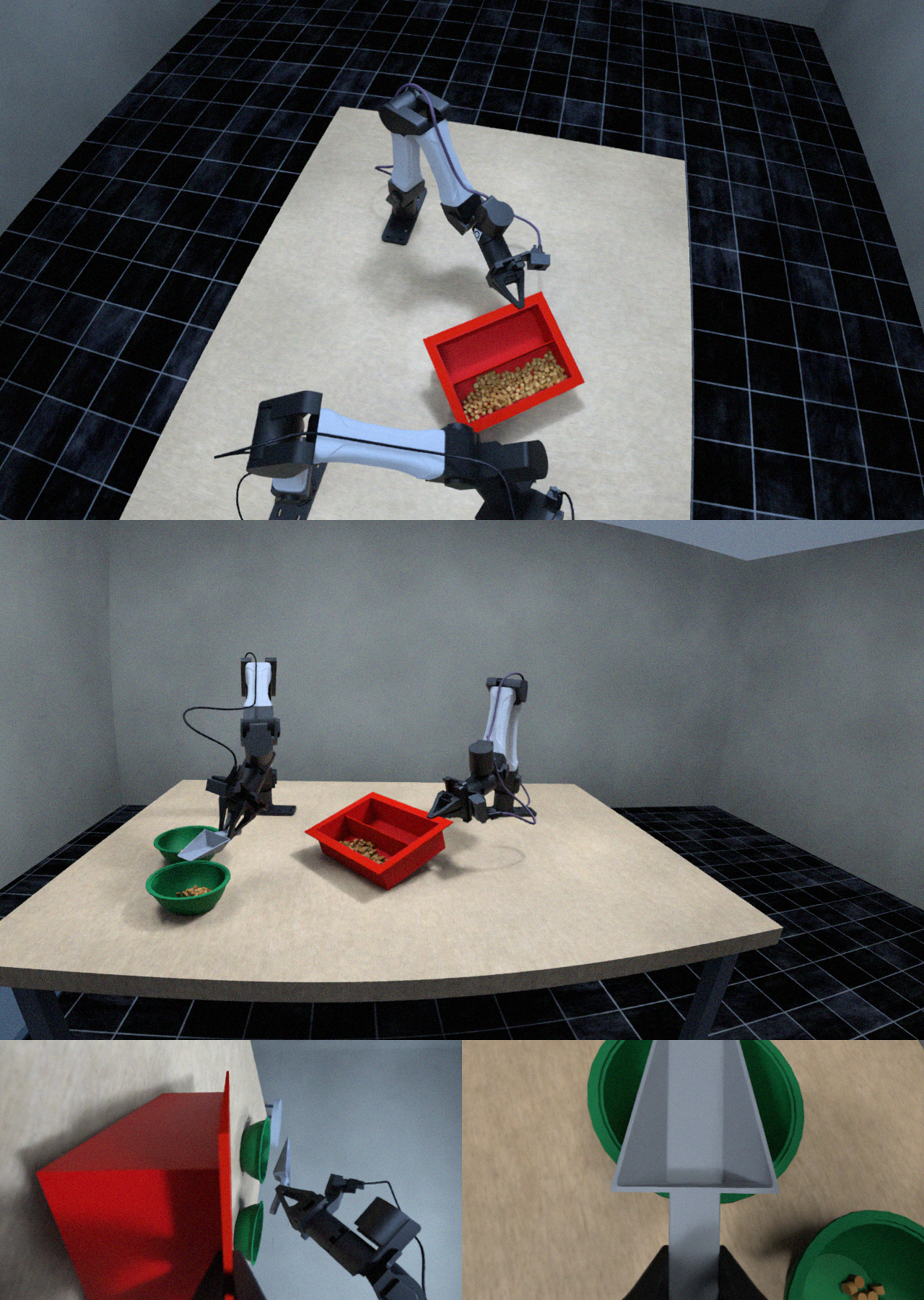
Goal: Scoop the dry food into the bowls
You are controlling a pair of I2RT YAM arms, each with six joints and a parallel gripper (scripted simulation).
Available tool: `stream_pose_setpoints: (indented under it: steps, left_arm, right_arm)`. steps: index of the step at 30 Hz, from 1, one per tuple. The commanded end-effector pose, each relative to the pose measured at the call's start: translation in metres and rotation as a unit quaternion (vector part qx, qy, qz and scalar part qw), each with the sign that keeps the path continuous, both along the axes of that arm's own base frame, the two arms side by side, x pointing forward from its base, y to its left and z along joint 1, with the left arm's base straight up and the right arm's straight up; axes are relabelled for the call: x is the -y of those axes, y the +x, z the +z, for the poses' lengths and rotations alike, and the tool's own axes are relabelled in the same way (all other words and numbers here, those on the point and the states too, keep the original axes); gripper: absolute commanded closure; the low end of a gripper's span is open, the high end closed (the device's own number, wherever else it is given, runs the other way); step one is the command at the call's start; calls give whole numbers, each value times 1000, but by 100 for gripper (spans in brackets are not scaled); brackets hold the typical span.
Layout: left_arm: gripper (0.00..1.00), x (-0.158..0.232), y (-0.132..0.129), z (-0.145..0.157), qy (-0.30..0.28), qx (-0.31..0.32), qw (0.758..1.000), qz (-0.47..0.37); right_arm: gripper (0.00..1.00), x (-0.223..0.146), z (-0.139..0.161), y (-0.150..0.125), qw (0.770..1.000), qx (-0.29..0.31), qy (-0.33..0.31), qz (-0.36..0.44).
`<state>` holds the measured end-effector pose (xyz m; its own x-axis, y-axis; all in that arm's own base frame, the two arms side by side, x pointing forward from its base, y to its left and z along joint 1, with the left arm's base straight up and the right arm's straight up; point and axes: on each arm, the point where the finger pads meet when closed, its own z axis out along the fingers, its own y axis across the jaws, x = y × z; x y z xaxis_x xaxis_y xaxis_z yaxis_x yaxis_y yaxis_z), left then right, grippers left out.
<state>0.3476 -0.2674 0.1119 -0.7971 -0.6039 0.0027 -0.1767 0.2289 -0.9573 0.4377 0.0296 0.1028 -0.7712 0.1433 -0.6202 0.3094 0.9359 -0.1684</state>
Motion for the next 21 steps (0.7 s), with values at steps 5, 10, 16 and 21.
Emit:
stream_pose_setpoints:
  steps: [5, 10, 16, 21]
  left_arm:
    - [100, -3, -1, -2, -7, 11, 1000, 2]
    - [100, -4, -2, -6, -9, 10, 1000, 1]
    - [100, -4, -2, -6, -14, 17, 1000, 1]
    - [100, -7, -1, -6, -17, 21, 1000, 7]
  right_arm:
    - [100, -1, 22, 6, 999, 35, 1, 0]
    - [100, -1, 22, 6, 999, 35, 1, 0]
    - [100, -1, 22, 6, 999, 35, 1, 0]
    - [100, -1, 22, 6, 999, 35, 1, 0]
